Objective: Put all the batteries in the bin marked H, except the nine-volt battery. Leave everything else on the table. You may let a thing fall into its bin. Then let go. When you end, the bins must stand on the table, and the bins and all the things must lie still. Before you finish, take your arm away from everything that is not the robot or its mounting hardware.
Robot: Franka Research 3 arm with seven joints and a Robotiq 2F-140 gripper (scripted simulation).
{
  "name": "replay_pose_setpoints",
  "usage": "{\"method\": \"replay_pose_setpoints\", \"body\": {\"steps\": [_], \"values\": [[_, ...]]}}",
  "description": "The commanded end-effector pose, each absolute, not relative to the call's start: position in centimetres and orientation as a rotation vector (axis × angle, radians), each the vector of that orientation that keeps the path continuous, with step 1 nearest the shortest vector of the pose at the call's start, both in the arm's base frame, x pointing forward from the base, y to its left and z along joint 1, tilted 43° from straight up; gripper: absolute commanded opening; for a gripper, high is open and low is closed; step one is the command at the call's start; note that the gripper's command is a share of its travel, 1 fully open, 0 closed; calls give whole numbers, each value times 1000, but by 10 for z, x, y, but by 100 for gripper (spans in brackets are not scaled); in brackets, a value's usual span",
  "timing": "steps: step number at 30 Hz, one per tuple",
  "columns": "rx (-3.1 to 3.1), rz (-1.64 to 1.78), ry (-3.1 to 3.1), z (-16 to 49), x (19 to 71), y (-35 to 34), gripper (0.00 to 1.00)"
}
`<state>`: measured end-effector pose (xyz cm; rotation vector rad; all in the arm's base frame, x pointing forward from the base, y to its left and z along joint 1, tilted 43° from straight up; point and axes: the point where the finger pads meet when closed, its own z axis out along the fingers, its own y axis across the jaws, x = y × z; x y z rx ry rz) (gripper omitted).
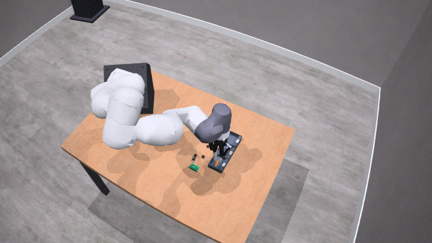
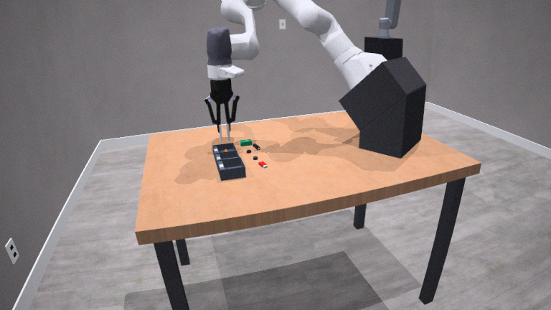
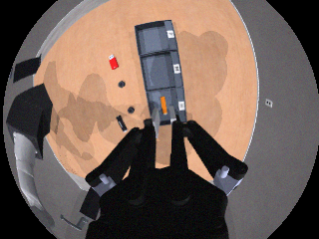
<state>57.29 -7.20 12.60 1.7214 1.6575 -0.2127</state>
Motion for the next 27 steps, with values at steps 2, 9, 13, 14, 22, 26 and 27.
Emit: {"method": "replay_pose_setpoints", "body": {"steps": [2,9,13,14,22,26,27], "values": [[1723,-213,1661,126,572,-71,15],[1723,-213,1661,125,571,-71,15],[1683,-237,1705,124,563,-73,17],[1641,-260,1749,123,555,-75,17],[1575,-297,1815,116,507,-87,17],[1575,-297,1815,112,475,-95,17],[1575,-297,1815,111,467,-97,17]]}}
